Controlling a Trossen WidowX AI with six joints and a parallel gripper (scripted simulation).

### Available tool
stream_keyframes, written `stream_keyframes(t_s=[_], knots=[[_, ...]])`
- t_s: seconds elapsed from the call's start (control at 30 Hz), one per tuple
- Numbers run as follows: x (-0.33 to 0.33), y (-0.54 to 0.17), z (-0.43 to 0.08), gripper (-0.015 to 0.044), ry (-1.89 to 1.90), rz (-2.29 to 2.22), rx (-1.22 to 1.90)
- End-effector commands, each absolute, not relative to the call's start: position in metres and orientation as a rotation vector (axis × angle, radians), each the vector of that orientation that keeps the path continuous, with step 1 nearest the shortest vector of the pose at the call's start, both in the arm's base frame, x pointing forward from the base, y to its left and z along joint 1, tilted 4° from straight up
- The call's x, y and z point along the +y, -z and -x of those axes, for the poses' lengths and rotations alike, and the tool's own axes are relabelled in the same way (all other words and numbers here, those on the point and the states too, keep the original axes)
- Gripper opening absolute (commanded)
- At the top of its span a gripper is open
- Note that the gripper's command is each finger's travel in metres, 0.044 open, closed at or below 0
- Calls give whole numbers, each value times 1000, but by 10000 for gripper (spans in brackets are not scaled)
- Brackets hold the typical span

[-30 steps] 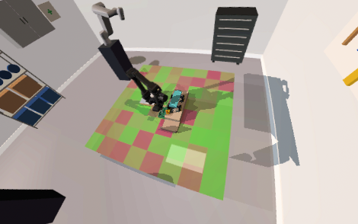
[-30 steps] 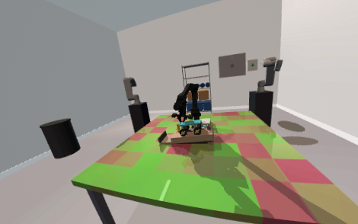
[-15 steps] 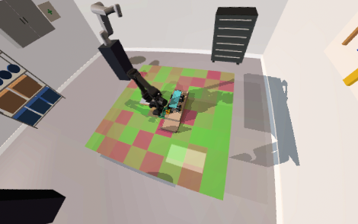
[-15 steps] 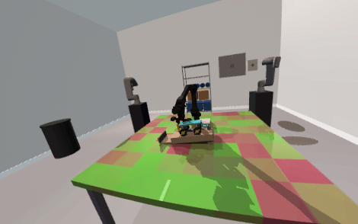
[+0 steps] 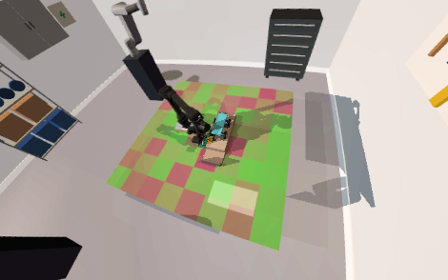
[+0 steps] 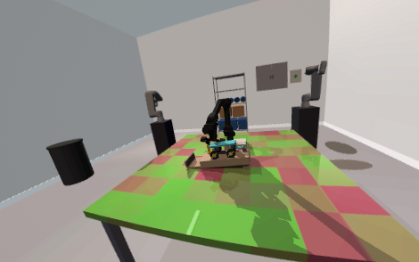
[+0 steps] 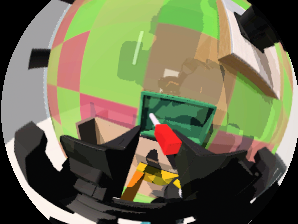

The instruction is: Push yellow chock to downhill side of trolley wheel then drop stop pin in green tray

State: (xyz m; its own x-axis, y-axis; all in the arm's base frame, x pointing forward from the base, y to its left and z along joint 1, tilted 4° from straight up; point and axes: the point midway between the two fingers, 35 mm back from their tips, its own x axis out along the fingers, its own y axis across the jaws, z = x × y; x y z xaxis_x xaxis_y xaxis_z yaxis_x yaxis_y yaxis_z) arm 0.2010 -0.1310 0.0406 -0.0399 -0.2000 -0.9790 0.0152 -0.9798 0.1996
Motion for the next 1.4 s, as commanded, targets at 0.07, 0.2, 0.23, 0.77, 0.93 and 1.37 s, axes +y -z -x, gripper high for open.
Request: stream_keyframes(t_s=[0.07,0.2,0.23,0.77,0.93,1.37], knots=[[-127,-38,-200,190,2158,-2060,-208],[-125,-38,-201,190,2158,-2060,-208],[-124,-37,-201,190,2158,-2060,-208],[-116,-34,-202,190,2158,-2061,-207],[-113,-32,-202,190,2159,-2061,-207],[-108,-29,-203,190,2159,-2062,-206]])
